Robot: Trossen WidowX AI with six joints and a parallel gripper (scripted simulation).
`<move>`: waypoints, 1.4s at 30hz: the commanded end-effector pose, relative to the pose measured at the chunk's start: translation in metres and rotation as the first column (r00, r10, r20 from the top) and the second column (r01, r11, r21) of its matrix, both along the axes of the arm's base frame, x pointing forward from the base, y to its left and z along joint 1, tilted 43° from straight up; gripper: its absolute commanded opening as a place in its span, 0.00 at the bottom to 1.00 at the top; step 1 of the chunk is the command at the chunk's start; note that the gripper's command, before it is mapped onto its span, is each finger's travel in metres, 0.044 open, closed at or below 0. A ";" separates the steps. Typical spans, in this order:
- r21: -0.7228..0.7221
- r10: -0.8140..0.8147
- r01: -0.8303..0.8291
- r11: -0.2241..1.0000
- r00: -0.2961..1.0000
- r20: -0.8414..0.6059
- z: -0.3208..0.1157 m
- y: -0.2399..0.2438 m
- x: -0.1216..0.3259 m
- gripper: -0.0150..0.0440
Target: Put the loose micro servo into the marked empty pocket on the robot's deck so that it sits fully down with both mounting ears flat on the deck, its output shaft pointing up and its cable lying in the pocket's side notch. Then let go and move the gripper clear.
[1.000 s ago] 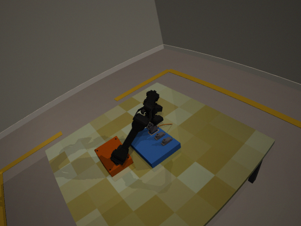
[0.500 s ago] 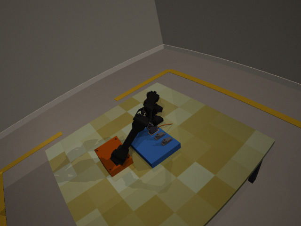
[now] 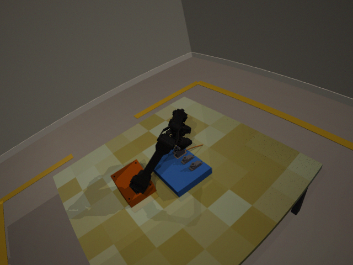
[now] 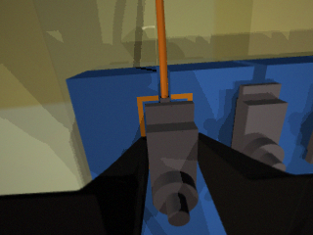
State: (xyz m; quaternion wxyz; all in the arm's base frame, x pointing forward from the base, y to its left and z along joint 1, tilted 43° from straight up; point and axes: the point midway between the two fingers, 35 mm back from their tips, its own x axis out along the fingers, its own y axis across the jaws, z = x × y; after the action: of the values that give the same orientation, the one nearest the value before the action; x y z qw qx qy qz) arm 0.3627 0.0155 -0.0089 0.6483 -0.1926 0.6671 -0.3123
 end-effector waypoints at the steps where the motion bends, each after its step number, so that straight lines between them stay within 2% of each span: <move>1: -0.002 0.006 -0.006 1.000 1.000 -0.004 -0.003 -0.002 0.000 0.25; 31: -0.003 0.006 -0.006 1.000 1.000 -0.004 -0.025 -0.022 -0.003 0.25; 38: -0.003 0.006 -0.006 1.000 1.000 -0.004 -0.023 -0.021 -0.003 0.57; 42: -0.002 0.006 -0.006 1.000 1.000 -0.004 -0.013 -0.011 -0.001 0.57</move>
State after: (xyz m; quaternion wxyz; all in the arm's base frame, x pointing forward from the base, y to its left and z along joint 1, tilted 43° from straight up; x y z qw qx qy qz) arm 0.3594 -0.0037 -0.0291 0.6446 -0.1971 0.6698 -0.3113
